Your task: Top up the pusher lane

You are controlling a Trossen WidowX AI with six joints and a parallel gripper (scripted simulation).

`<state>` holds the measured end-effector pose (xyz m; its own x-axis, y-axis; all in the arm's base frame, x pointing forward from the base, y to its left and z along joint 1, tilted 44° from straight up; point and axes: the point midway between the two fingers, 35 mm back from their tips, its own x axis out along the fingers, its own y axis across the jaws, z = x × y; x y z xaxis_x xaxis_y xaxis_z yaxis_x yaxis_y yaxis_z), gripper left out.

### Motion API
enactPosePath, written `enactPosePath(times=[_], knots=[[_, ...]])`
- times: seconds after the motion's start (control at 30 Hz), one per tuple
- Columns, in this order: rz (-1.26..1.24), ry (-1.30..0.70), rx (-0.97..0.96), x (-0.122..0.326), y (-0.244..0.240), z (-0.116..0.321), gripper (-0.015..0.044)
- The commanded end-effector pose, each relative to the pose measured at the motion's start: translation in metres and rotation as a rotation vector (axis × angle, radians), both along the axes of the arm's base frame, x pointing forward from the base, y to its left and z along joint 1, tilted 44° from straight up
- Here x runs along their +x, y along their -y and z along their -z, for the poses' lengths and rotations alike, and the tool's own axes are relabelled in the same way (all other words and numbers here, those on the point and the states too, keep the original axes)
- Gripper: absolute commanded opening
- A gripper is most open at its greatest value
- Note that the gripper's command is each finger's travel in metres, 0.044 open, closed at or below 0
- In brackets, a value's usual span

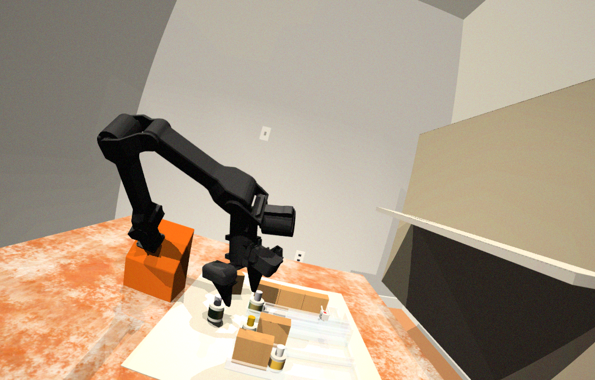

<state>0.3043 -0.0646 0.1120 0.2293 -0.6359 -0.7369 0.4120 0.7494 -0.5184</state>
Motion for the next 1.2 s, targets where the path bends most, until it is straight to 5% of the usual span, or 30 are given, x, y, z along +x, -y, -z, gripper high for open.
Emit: enactPosePath(times=[0.0, 0.13, 1.17], knots=[[-0.148, -0.266, -0.061, -0.033, -0.026, 0.041, 0.0440], [-0.256, -0.453, -0.116, -0.061, -0.040, 0.063, 0.0440], [-0.256, -0.453, -0.117, -0.057, -0.004, 0.107, 0.0440]])
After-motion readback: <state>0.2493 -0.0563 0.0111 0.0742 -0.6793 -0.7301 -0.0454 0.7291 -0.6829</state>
